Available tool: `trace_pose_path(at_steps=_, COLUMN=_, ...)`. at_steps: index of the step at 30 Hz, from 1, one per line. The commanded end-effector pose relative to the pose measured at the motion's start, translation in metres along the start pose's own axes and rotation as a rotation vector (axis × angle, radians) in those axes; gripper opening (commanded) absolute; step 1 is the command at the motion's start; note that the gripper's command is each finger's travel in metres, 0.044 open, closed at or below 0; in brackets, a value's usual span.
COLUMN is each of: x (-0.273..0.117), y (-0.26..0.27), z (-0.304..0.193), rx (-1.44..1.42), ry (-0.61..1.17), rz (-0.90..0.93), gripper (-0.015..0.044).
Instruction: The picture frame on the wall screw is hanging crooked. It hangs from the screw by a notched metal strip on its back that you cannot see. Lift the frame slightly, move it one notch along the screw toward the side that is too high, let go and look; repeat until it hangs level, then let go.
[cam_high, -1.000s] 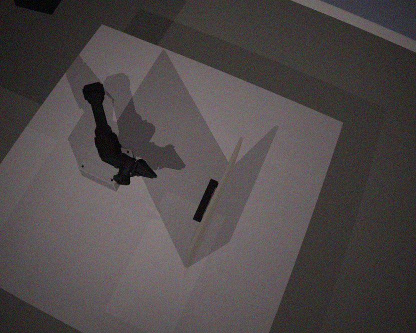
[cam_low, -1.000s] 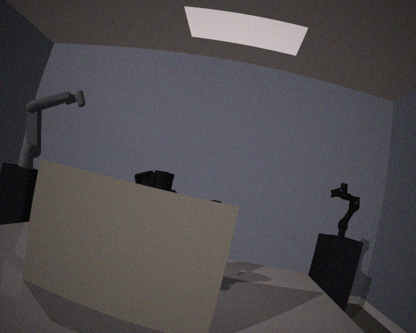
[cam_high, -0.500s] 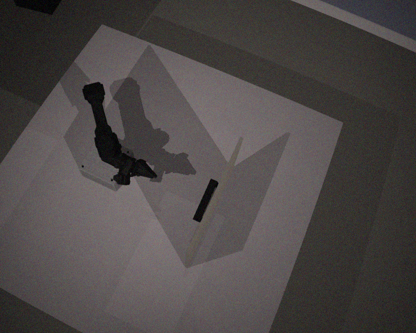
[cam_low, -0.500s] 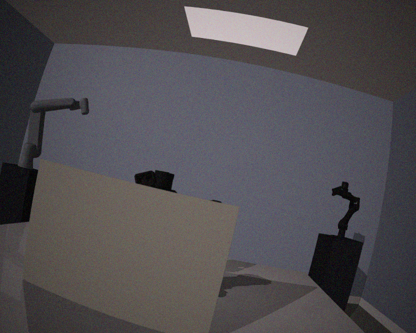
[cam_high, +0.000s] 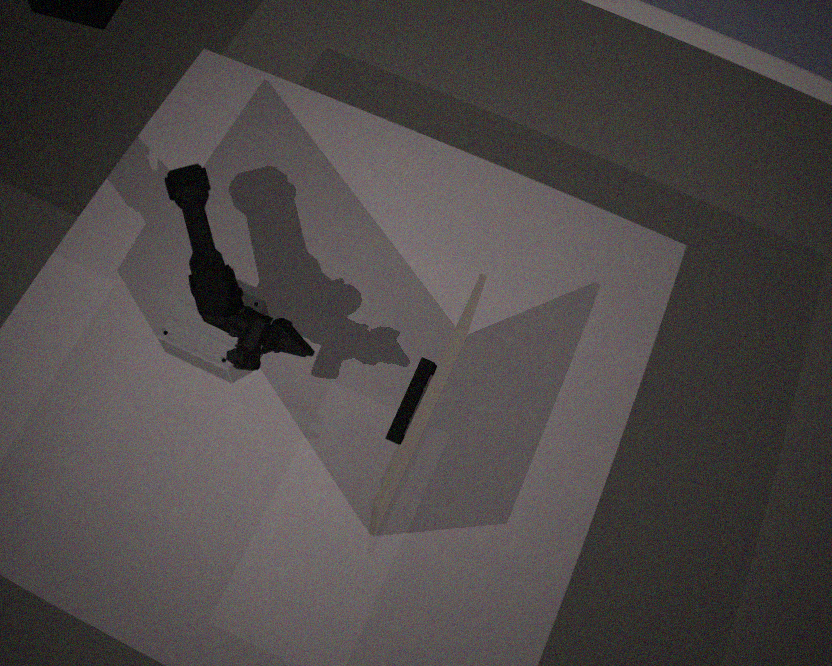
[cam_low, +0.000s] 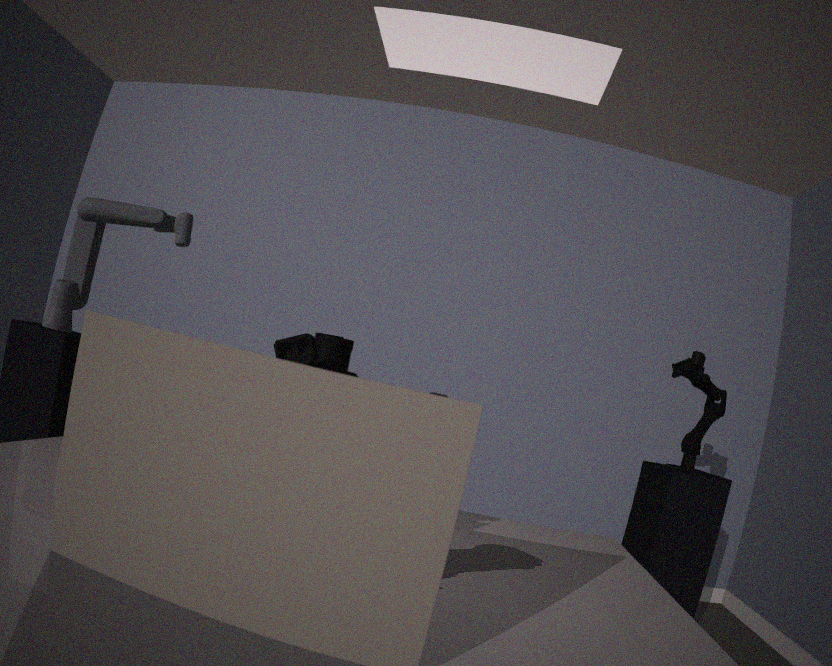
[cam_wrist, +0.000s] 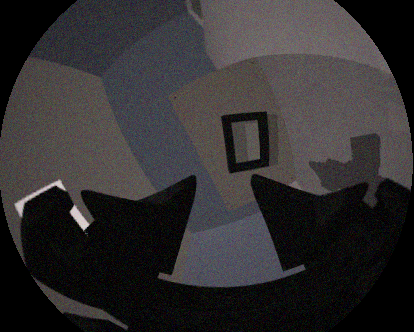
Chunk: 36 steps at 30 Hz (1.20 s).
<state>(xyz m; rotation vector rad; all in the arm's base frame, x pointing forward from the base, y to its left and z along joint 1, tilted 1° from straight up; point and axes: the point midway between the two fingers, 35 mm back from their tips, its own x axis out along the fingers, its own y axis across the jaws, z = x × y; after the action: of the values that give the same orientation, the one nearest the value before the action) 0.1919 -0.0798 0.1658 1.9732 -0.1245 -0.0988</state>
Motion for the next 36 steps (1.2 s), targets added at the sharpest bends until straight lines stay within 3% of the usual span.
trace_pose_path(at_steps=1, x=0.0, y=-0.002, z=0.001, rx=0.007, ry=-0.002, rz=-0.005, gripper=0.026)
trace_pose_path(at_steps=8, x=0.006, y=0.004, z=-0.001, rx=-0.014, ry=0.002, rz=0.002, gripper=0.026)
trace_pose_path(at_steps=22, x=0.074, y=0.019, z=-0.016, rx=-0.13, ry=0.018, rz=0.025, gripper=0.026)
trace_pose_path(at_steps=36, x=0.079, y=0.02, z=-0.015, rx=-0.131, ry=0.019, rz=0.026, gripper=0.026)
